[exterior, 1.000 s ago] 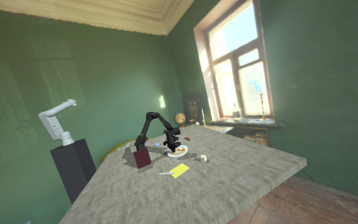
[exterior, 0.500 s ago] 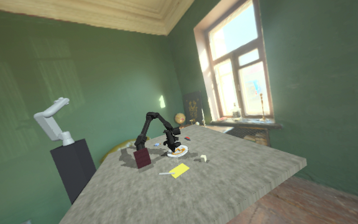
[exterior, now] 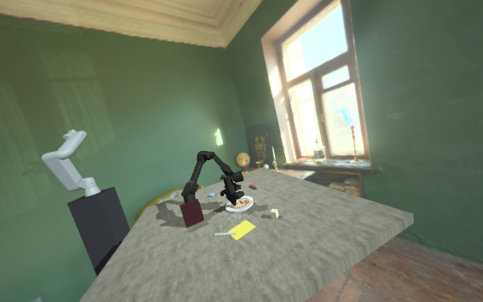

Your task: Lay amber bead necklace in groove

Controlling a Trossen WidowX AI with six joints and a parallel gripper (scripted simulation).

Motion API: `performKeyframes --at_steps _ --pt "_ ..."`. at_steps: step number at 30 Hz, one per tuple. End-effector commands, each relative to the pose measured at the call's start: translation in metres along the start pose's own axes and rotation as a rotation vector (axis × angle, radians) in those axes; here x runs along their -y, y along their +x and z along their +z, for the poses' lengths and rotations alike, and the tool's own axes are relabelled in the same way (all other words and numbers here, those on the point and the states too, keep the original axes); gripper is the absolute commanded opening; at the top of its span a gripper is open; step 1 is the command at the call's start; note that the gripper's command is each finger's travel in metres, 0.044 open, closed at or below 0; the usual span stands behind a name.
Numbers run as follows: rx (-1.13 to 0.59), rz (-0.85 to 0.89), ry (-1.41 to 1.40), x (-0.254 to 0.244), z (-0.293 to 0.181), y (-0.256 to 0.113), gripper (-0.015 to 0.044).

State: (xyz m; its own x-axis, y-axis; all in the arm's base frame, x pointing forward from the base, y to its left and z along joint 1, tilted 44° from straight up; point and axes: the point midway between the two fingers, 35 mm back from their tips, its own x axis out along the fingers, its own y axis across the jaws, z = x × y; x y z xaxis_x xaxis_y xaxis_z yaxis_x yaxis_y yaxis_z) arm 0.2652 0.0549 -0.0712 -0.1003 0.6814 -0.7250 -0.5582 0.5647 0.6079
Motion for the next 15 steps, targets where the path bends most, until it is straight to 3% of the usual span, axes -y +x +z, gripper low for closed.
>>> performKeyframes --at_steps 1,15 --pt "0.002 0.003 0.004 0.0 0.0 -0.004 0.0" --pt "0.002 0.006 0.008 -0.021 -0.015 -0.006 0.0"
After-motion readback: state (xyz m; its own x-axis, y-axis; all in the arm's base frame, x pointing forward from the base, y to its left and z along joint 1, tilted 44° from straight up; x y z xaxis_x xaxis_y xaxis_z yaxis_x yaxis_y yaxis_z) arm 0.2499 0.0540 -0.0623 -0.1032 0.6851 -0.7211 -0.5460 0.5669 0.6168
